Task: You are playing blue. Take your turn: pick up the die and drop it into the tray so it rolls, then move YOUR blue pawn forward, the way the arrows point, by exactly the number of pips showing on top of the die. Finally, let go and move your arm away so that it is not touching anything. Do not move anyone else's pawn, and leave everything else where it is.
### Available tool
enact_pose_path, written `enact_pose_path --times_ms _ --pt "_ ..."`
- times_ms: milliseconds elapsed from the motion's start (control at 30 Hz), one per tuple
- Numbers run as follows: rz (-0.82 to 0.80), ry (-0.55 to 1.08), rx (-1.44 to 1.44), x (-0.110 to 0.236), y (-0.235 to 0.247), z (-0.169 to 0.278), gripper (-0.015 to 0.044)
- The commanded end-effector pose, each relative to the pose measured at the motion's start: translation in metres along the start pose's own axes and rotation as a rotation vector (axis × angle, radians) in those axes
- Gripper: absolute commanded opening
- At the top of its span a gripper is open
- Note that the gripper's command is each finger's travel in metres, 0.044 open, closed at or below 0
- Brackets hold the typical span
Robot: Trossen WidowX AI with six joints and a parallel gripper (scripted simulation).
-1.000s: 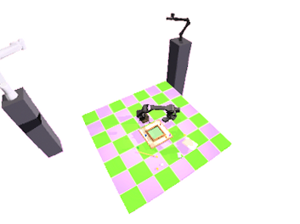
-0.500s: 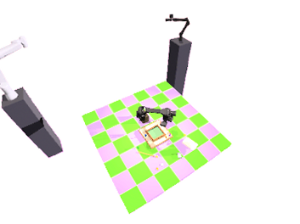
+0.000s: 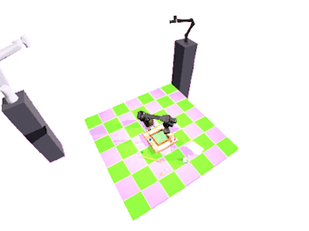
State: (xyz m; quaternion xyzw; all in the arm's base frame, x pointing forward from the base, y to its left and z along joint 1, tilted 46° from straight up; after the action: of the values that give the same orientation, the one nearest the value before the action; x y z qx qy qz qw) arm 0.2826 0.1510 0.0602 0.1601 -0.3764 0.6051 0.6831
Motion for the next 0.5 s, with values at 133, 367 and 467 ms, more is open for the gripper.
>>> enact_pose_path --times_ms 133,367,467 --pt "0.007 0.001 0.209 -0.007 -0.005 0.026 0.0" --pt "0.007 0.01 0.408 -0.015 -0.006 0.05 0.0" --pt "0.006 0.013 0.474 -0.018 -0.006 0.058 0.0"
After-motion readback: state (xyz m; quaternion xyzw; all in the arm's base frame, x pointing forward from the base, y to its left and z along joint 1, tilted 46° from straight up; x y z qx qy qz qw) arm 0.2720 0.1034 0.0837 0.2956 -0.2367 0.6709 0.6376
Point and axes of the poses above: the point midway between the two fingers, 35 mm back from their tips, its own x axis back along the fingers, its own y axis across the jaws, z = x × y, the point moved 5 cm from there along x, back along the fingers, and after that the axes turned 8 degrees about x, right-handed, at the moved point
